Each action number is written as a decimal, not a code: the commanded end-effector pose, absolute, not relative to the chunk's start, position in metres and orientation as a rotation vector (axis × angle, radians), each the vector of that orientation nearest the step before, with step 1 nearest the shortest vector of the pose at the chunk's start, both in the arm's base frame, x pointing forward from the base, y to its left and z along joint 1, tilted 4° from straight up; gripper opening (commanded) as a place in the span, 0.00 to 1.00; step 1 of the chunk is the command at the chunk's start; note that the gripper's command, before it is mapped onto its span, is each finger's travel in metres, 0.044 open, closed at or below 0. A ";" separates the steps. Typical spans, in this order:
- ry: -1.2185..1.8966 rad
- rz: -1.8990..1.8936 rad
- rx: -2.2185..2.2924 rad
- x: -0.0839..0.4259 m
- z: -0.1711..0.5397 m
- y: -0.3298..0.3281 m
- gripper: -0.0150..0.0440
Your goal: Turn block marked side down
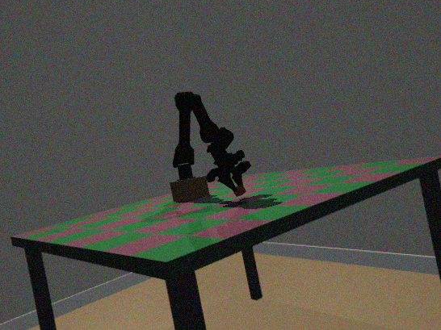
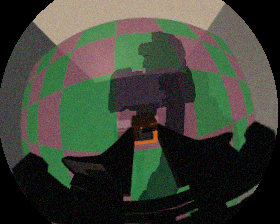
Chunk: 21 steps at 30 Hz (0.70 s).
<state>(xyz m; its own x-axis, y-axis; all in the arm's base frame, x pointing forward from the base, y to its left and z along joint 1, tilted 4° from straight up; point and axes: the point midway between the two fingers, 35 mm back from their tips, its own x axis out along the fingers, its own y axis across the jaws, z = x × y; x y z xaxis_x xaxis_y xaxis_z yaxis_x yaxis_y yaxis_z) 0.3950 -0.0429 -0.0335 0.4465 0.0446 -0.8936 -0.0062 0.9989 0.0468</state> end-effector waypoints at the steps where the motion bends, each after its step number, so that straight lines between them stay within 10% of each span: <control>1: 1.058 0.032 0.042 0.393 -0.028 -0.042 0.25; 21: 0.842 0.022 0.047 0.404 -0.055 -0.043 0.25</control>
<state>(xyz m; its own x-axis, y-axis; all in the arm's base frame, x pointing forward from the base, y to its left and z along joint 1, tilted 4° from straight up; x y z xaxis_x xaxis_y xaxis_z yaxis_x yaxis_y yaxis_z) 0.4069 -0.0445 -0.0445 0.6361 0.0340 -0.7708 -0.0025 0.9991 0.0419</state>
